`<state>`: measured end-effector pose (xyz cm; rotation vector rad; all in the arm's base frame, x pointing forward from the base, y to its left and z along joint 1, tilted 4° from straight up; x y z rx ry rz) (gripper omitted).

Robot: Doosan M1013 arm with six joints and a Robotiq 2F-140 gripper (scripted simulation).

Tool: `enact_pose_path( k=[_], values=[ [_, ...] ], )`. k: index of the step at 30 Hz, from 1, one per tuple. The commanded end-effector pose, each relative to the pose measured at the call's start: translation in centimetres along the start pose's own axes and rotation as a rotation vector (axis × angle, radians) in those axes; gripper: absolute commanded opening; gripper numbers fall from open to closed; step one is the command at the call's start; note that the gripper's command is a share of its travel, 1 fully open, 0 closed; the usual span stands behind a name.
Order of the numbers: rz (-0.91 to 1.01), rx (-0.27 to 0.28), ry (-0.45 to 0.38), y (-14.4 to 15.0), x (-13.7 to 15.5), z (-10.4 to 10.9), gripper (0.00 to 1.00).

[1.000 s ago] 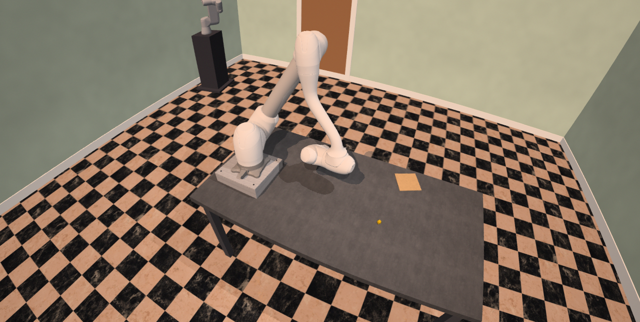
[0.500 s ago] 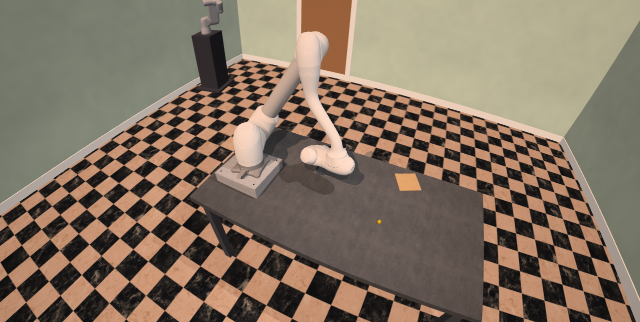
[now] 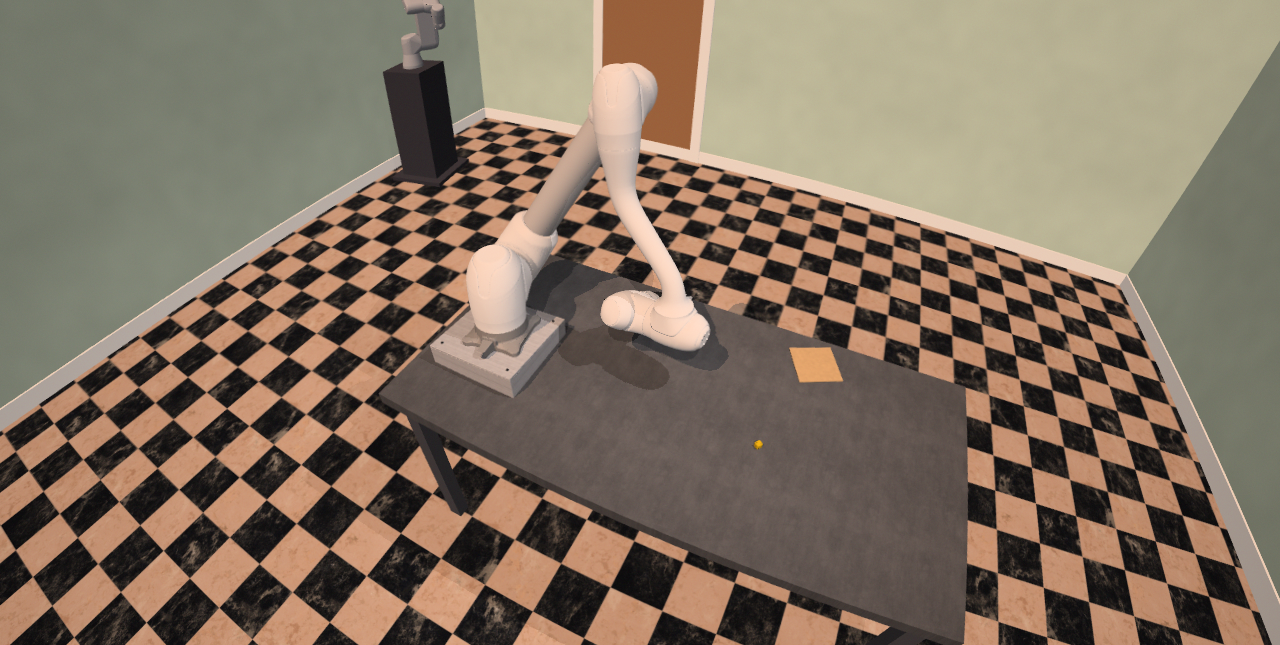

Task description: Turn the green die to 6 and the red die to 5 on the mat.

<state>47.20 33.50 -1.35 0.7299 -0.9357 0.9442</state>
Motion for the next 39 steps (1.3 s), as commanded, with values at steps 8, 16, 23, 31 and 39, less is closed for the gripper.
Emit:
enact_pose_path(
  k=[8, 16, 23, 31, 39],
  values=[
    [0.000, -0.003, -0.004, 0.01, 0.06, -0.05, 0.16],
    [0.000, -0.003, -0.004, 0.01, 0.06, -0.05, 0.18],
    [0.000, -0.003, -0.004, 0.01, 0.06, -0.05, 0.22],
    [0.000, -0.003, -0.004, 0.01, 0.06, -0.05, 0.27],
    [0.000, -0.003, -0.004, 0.01, 0.06, -0.05, 0.27]
  ],
)
Point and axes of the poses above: the point where the finger pads meet when closed, its own z axis back along the fingers, its own y axis across the jaws, x = y × z, the point moved 2 cm from there along z, back along the fingers, and after that the axes turned 4 degrees about -z, right-handed, at the moved point
